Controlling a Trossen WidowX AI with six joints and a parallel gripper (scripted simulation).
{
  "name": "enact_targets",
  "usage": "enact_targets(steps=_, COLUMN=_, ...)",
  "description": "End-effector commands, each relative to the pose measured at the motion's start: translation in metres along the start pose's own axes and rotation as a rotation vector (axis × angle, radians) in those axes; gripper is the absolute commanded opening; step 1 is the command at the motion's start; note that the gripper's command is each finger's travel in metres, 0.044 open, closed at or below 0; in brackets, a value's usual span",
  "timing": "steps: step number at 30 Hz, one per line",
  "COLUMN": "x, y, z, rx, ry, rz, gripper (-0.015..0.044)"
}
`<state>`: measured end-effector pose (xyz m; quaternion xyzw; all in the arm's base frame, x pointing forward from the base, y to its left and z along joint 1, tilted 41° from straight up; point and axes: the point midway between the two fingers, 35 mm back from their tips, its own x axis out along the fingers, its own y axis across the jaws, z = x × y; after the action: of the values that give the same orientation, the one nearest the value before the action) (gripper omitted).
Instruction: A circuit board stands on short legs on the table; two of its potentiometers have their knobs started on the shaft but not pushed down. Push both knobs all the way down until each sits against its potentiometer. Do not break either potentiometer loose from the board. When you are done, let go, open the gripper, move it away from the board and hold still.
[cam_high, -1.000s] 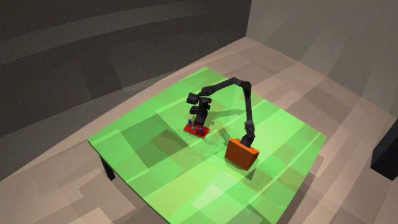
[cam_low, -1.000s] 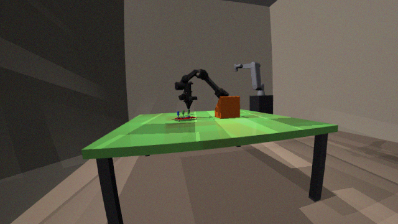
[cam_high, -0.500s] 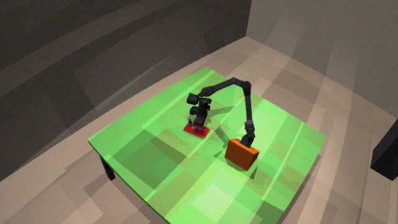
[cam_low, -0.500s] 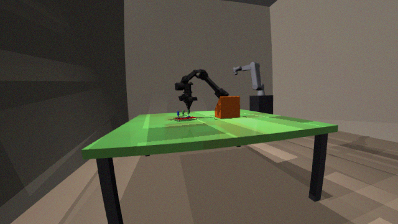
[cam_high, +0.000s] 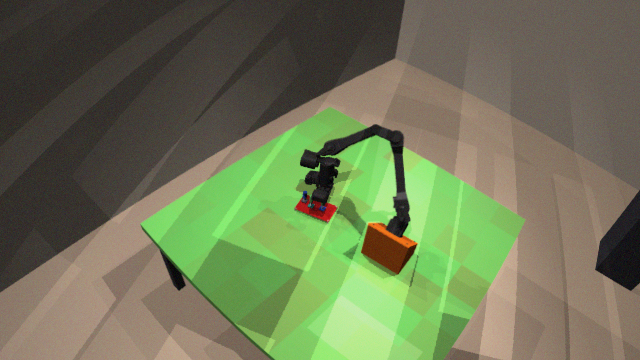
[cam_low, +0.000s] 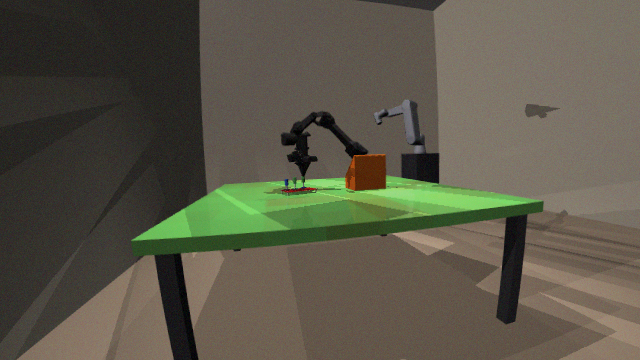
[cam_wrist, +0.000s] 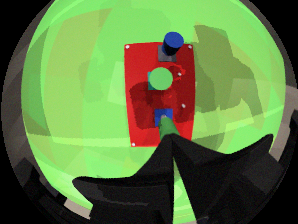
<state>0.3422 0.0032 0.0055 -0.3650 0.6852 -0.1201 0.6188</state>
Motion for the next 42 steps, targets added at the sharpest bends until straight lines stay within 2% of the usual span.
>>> enact_targets(steps=1, x=0.000, y=0.000, z=0.000, rx=-0.003, ry=0.000, rz=-0.002, gripper=0.0000)
enact_targets(steps=42, x=0.017, y=-0.001, z=0.000, rx=-0.003, ry=0.001, rz=-0.003, gripper=0.0000)
